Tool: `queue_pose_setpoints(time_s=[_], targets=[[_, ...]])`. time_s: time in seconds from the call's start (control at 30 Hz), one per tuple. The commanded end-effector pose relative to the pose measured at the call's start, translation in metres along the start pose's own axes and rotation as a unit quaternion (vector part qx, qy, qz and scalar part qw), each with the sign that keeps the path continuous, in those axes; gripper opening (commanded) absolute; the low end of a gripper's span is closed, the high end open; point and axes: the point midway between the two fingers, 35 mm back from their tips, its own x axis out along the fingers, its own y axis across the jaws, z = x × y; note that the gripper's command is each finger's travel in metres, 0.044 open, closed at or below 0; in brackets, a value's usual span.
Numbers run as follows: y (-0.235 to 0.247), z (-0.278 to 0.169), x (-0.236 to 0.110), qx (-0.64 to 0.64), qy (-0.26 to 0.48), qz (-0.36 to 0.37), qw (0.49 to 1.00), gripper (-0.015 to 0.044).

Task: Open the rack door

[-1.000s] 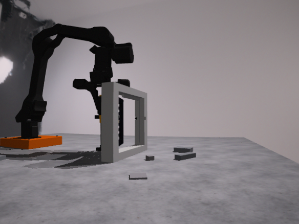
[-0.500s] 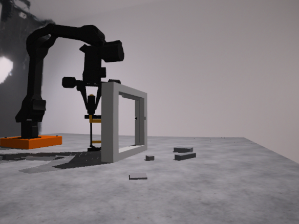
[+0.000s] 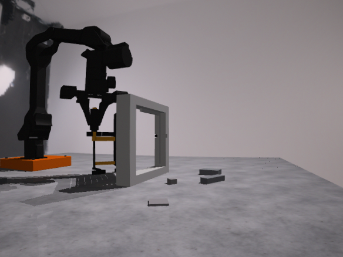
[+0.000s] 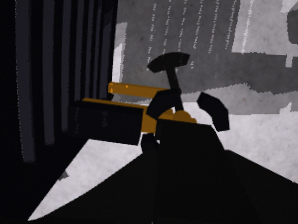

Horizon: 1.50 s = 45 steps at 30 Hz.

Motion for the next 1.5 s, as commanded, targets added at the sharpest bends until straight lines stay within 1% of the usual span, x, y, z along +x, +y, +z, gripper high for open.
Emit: queue_pose_setpoints(time_s=[0.0,0.7,1.47], targets=[[-0.007,0.003,0.0,-0.042,-0.003,0.003,0.999,0.0017],[-0.046,0.02,0.0,-0.188,-0.004,0.001,0.982,0.0017],[-0.079,0.05,0.0,-0.338,-0.005,-0.002,0.941,0.0017]])
